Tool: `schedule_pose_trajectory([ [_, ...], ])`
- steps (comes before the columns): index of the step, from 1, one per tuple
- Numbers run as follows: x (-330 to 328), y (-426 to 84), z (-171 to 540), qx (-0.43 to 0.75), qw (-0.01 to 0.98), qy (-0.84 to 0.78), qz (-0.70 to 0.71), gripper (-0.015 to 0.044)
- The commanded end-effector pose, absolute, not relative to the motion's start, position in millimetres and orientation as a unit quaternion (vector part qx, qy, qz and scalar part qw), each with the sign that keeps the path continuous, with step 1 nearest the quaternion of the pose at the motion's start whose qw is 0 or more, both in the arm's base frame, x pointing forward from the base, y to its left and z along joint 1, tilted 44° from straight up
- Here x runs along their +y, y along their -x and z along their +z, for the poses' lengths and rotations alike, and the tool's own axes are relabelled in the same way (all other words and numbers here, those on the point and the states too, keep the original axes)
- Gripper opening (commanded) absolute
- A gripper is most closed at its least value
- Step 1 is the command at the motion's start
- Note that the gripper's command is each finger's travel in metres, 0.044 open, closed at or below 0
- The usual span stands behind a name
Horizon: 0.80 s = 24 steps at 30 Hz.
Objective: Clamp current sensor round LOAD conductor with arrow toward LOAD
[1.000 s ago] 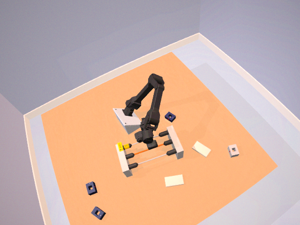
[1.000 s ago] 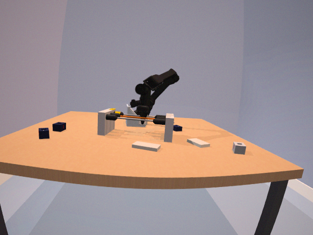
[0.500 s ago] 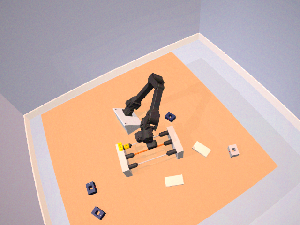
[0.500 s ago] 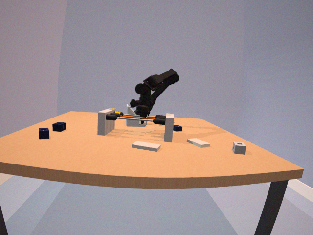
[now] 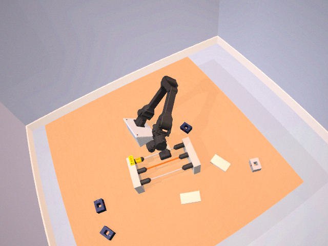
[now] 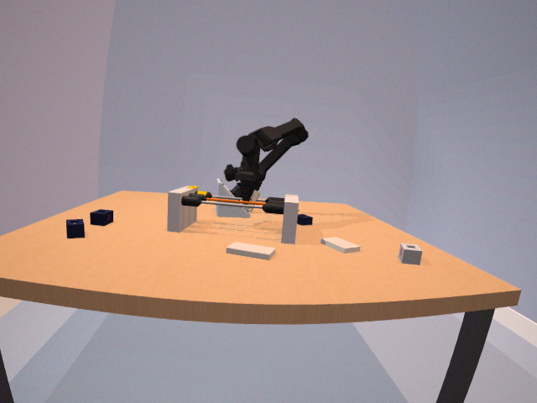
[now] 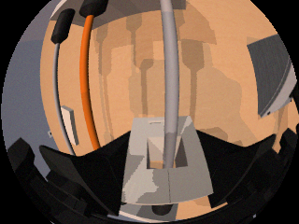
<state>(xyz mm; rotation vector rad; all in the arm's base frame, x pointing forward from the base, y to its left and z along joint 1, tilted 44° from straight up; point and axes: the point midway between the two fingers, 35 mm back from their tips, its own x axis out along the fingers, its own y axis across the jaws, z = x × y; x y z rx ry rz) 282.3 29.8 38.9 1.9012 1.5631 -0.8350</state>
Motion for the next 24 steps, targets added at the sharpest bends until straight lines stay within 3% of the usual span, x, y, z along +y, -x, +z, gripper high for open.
schedule_pose_trajectory([
  [1,29.6,-282.1,38.5,0.58,0.268,-0.704,-0.31,0.0],
  [8,29.6,-282.1,38.5,0.58,0.268,-0.704,-0.31,0.0],
  [24,29.5,-282.2,39.2,0.582,0.267,-0.702,-0.311,0.042],
])
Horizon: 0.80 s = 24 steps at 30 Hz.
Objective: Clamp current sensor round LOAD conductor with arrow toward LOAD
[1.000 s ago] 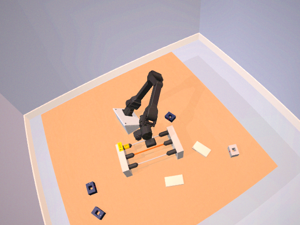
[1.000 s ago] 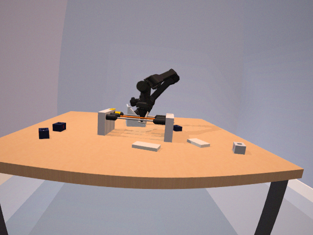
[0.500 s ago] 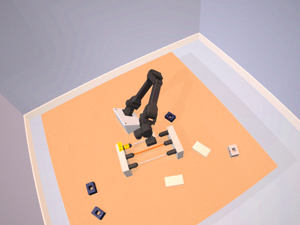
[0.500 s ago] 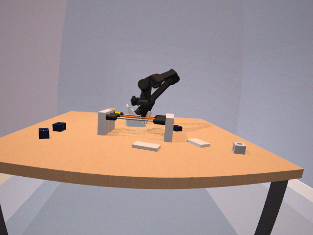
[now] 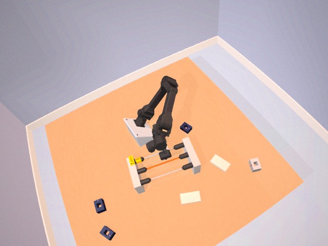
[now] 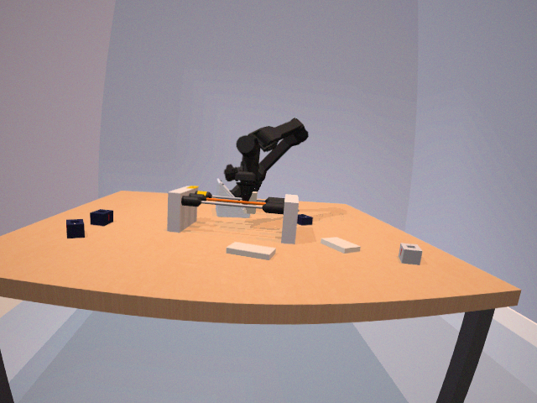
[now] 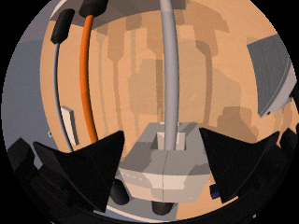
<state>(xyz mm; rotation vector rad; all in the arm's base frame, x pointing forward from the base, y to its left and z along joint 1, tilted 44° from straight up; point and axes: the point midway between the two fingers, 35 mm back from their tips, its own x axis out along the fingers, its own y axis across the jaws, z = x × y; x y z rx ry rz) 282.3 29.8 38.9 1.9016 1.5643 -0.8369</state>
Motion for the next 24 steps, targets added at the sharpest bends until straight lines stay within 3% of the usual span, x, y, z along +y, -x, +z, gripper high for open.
schedule_pose_trajectory([
  [1,29.7,-282.2,39.2,0.583,0.267,-0.701,-0.312,0.044],
  [5,29.8,-282.3,39.1,0.58,0.266,-0.704,-0.311,0.0347],
  [24,29.8,-282.3,39.1,0.58,0.266,-0.704,-0.311,0.0221],
])
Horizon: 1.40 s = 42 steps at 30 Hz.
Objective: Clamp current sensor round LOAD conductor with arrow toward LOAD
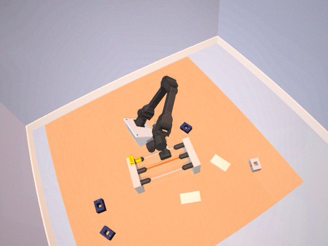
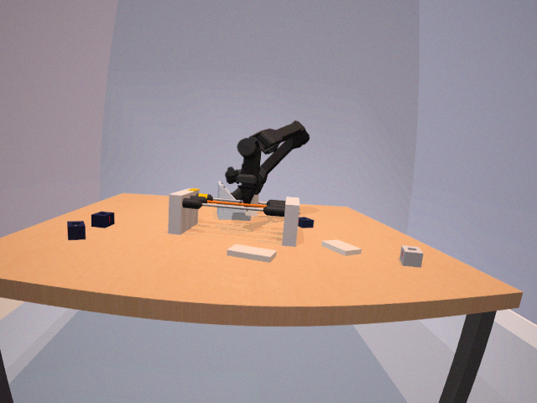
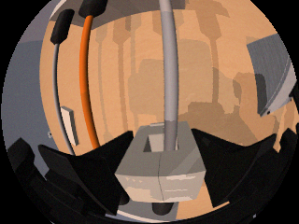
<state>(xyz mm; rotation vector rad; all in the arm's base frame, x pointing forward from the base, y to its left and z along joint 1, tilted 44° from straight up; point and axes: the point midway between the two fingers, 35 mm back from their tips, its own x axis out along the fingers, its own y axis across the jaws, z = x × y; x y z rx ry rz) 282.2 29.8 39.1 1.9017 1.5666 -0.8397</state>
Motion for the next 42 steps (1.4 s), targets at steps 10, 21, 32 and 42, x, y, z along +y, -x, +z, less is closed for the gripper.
schedule_pose_trajectory([
  [10,28.5,-282.5,39.9,0.578,0.266,-0.706,-0.311,0.0],
  [21,28.6,-281.3,39.8,0.596,0.259,-0.69,-0.318,0.0],
  [32,28.8,-279.7,40.2,0.618,0.248,-0.671,-0.325,0.0],
  [42,30.4,-280.0,39.6,0.617,0.248,-0.672,-0.324,0.0131],
])
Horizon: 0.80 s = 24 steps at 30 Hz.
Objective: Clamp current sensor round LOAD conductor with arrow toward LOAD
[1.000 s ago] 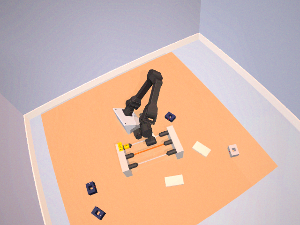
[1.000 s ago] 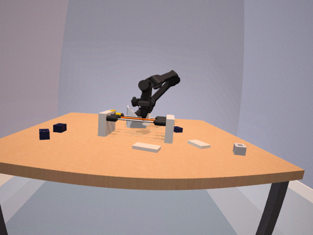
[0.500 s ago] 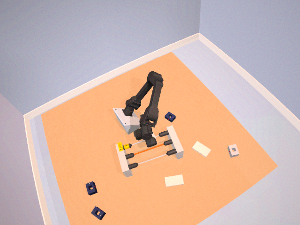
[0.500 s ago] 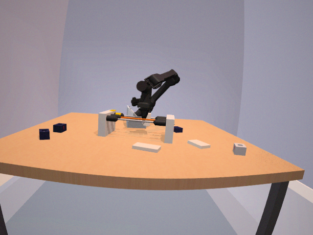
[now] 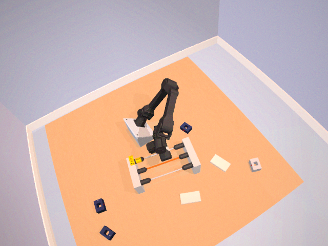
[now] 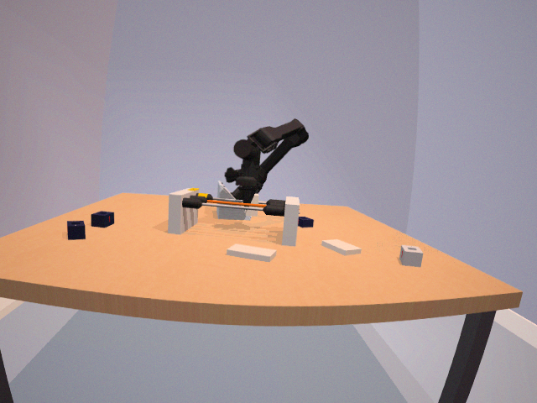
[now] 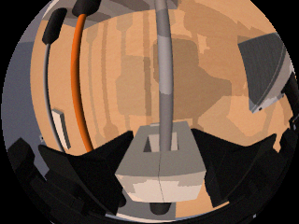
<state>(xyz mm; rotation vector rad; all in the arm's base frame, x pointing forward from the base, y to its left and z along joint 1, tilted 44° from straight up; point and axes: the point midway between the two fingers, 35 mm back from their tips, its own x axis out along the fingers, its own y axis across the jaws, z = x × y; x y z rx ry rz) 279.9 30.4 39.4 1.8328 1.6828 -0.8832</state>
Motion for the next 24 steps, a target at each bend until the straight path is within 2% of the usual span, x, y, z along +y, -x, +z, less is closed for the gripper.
schedule_pose_trajectory([
  [1,30.4,-280.0,39.6,0.617,0.248,-0.672,-0.324,0.0157],
  [5,30.4,-280.0,39.6,0.617,0.248,-0.672,-0.324,0.0262],
  [24,30.4,-280.0,39.6,0.617,0.248,-0.672,-0.324,0.0263],
])
